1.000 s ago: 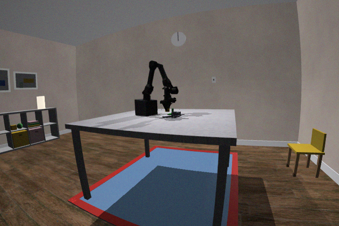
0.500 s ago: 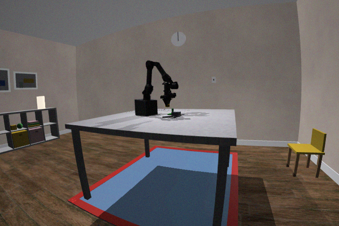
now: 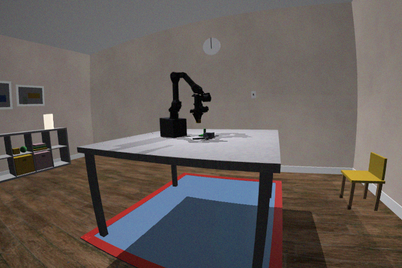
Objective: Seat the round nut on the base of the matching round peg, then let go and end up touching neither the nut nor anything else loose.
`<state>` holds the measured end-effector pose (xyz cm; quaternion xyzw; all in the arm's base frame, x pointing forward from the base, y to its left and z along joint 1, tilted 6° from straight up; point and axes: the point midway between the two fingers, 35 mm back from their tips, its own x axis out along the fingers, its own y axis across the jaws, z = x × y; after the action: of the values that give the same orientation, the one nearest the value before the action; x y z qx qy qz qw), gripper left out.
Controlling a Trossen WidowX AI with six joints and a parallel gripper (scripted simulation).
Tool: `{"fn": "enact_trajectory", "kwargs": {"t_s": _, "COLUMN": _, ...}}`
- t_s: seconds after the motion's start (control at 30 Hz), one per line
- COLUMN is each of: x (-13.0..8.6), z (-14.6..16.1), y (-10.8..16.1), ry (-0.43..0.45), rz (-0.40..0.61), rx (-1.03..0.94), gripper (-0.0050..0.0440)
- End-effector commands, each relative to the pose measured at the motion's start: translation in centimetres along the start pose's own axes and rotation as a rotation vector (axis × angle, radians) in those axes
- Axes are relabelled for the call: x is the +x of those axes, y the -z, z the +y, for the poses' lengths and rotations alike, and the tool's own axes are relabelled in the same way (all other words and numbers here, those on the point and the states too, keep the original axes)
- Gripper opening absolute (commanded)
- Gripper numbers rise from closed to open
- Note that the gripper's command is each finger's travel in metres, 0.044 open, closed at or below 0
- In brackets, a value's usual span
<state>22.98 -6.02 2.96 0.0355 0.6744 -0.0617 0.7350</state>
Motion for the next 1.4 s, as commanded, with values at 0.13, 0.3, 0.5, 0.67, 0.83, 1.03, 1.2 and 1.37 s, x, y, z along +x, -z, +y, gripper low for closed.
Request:
{"fn": "enact_trajectory", "kwargs": {"t_s": 0.13, "x": -0.1, "z": 1.3, "y": -0.5, "ry": -0.005, "rz": -0.009, "rx": -0.001, "gripper": 0.0000}}
{"fn": "enact_trajectory", "kwargs": {"t_s": 0.3, "x": 0.3, "z": 2.9, "y": -0.9, "ry": -0.005, "rz": -0.008, "rx": 0.002, "gripper": 0.0000}}
{"fn": "enact_trajectory", "kwargs": {"t_s": 0.5, "x": 0.8, "z": 4.7, "y": -1.1, "ry": -0.005, "rz": -0.007, "rx": 0.005, "gripper": 0.0000}}
{"fn": "enact_trajectory", "kwargs": {"t_s": 0.67, "x": 1.1, "z": 5.7, "y": -1.2, "ry": -0.005, "rz": -0.007, "rx": 0.007, "gripper": 0.0000}}
{"fn": "enact_trajectory", "kwargs": {"t_s": 0.83, "x": 1.5, "z": 7.3, "y": -1.3, "ry": -0.005, "rz": -0.007, "rx": 0.010, "gripper": 0.0000}}
{"fn": "enact_trajectory", "kwargs": {"t_s": 1.03, "x": 2.0, "z": 9.1, "y": -1.2, "ry": -0.005, "rz": -0.008, "rx": 0.014, "gripper": 0.0000}}
{"fn": "enact_trajectory", "kwargs": {"t_s": 1.2, "x": 2.2, "z": 10.1, "y": -1.1, "ry": -0.005, "rz": -0.009, "rx": 0.016, "gripper": 0.0000}}
{"fn": "enact_trajectory", "kwargs": {"t_s": 1.37, "x": 2.4, "z": 10.9, "y": -1.0, "ry": -0.005, "rz": -0.010, "rx": 0.017, "gripper": 0.0000}}
